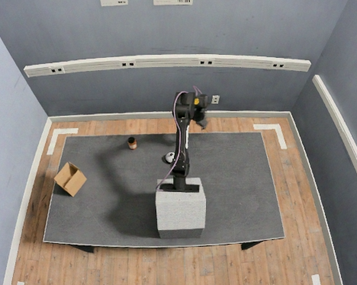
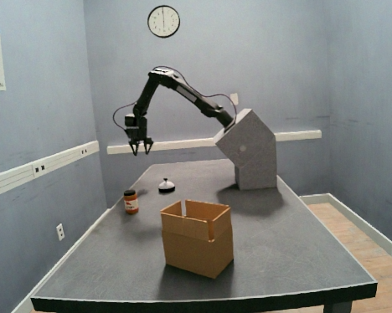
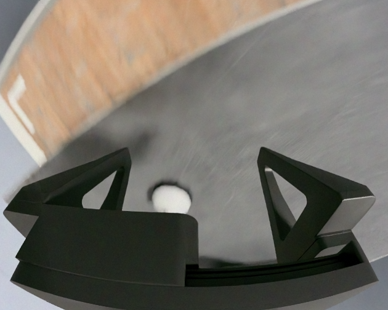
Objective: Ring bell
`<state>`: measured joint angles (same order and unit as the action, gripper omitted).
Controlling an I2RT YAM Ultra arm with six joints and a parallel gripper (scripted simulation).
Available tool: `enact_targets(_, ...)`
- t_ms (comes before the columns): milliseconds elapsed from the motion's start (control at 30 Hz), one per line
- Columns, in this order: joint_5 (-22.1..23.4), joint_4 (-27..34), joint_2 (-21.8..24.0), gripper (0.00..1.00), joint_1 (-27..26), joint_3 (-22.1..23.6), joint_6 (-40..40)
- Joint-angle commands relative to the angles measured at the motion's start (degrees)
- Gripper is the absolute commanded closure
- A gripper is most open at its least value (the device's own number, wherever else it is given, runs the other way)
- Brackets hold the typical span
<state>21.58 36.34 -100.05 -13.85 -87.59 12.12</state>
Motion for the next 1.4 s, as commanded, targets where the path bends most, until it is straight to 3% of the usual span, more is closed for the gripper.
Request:
enact_targets(0,-7.0,-5.4,4.8,0.0,4.8,7.4,-2.1)
enact_targets(167,-14.8,-10.6,11.7,0.0,16.0,22.6,-4.3)
enact_targets(267,-15.6,-11.8,12.3,0.0,16.6,23.6,-3.7)
enact_targets(400,-20.9,-15.8,16.8,0.0,23.8,33.6,-4.8)
enact_targets(533,-24.6,-18.8,19.8,0.0,28.4,40.1,-5.5)
enact_targets(733,-26.7,-20.4,21.3,0.0,30.3,43.2,-5.6)
enact_targets(1033,-26.8,-20.9,19.8,0.0,30.5,41.9,-5.7)
enact_targets(1067,-26.8,-20.9,19.8,1.0,30.5,41.9,-5.7)
enact_targets(1367,-26.6,-20.9,19.8,1.0,30.5,41.9,-5.7)
